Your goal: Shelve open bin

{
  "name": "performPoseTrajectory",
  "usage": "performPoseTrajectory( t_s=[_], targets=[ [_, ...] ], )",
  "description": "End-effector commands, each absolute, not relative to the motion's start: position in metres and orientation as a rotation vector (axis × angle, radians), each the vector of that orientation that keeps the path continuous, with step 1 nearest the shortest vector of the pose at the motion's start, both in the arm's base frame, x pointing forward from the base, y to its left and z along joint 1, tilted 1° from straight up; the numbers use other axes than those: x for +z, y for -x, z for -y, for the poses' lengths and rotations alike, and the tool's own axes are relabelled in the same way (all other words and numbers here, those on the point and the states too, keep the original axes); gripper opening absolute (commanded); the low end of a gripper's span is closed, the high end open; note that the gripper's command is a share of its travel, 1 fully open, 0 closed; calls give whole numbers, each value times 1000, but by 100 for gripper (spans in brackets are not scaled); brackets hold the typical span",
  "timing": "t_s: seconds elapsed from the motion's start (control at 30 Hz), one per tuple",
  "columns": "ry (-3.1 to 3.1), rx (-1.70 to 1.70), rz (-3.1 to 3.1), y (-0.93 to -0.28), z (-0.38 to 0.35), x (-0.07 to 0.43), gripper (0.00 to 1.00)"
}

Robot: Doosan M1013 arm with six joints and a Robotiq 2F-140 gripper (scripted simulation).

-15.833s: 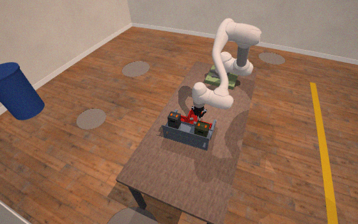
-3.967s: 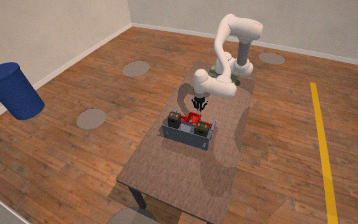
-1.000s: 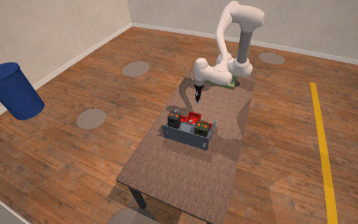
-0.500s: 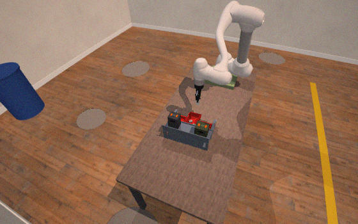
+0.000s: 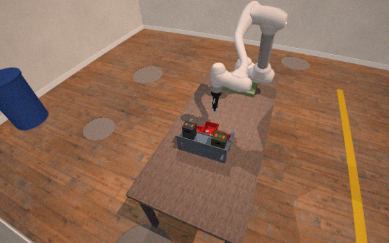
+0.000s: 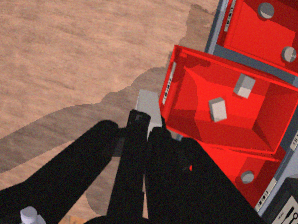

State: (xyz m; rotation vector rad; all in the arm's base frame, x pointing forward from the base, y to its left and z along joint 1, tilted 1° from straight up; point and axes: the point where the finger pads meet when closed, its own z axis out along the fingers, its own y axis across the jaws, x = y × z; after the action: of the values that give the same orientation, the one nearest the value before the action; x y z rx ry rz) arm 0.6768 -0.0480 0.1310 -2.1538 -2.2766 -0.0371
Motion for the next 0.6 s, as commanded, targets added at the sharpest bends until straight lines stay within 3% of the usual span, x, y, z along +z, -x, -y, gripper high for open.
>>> performPoseTrajectory(
  t_s=[0.0,0.57],
  targets=[
    [2154,-37,2277,-677,48,131,0],
    [2153,-38,2277,-677,48,120,0]
  ],
)
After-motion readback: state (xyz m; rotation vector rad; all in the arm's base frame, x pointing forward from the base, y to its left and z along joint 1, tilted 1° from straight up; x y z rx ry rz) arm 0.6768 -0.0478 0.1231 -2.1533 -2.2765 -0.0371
